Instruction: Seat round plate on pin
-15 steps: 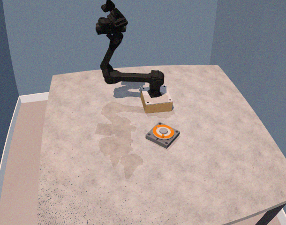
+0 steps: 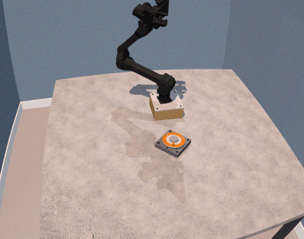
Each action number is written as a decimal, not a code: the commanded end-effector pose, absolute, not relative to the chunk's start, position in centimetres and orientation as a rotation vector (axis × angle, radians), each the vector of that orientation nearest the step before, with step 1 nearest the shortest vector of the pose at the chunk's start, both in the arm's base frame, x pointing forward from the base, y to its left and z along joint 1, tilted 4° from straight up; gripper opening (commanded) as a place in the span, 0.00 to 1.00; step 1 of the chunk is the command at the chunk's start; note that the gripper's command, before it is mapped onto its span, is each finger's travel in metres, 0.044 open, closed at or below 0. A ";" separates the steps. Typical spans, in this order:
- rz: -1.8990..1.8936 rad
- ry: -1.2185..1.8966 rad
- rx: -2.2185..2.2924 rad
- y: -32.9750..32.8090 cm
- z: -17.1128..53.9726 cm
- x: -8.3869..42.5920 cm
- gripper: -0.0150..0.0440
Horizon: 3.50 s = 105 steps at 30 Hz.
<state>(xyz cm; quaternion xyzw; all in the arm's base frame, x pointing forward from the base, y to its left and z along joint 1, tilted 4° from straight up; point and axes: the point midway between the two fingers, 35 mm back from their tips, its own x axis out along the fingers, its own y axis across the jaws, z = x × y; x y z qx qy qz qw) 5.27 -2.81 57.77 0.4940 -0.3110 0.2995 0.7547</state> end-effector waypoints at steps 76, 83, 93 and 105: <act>-0.145 1.484 0.060 -7.8 3.9 31.5 0.25; -0.146 1.484 0.059 -8.3 3.9 31.2 0.25; -0.146 1.484 0.059 -7.9 8.2 30.4 0.25; -0.141 1.489 0.059 -7.8 7.9 30.3 0.25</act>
